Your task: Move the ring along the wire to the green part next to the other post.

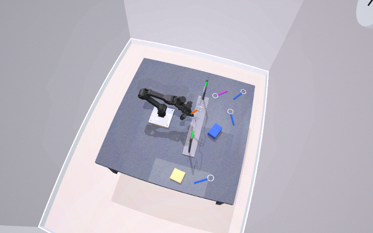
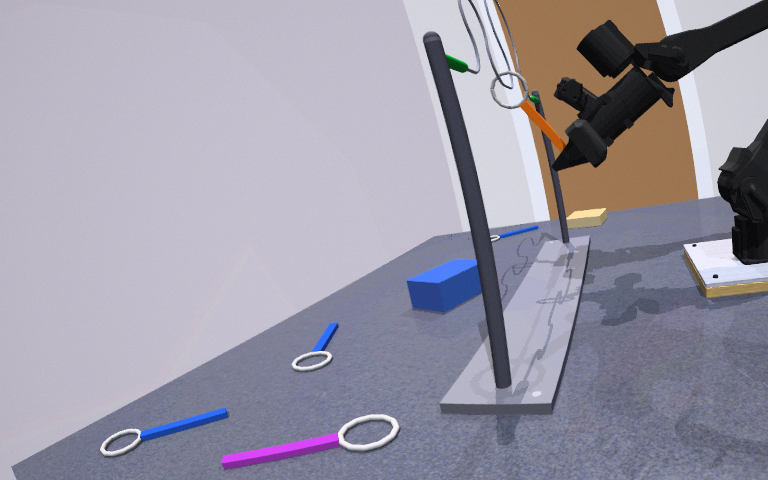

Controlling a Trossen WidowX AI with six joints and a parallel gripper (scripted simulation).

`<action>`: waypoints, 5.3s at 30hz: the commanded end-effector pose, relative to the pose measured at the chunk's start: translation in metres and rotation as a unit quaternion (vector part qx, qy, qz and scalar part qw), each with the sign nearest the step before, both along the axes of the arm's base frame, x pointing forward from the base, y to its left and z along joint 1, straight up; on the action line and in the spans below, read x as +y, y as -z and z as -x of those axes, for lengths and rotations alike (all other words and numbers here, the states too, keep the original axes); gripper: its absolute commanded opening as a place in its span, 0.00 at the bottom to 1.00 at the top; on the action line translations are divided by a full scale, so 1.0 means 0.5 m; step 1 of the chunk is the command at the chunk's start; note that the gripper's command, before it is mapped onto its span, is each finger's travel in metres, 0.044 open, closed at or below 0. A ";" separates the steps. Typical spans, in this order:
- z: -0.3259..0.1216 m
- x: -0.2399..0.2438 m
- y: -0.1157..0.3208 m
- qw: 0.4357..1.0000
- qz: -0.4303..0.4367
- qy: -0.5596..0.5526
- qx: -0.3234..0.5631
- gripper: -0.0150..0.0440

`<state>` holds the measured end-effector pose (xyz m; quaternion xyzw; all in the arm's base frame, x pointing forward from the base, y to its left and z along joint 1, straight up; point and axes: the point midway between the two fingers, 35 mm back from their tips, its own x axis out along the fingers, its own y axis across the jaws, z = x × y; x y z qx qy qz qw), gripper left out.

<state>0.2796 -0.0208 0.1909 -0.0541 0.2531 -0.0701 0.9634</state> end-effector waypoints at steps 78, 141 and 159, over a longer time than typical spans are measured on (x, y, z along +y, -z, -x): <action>0.002 0.361 -0.185 0.818 -0.575 -0.001 -0.006 0.00; 0.004 0.365 -0.397 0.672 -0.740 -0.001 -0.007 0.00; 0.003 0.356 -0.345 0.804 -0.594 -0.001 -0.008 0.00</action>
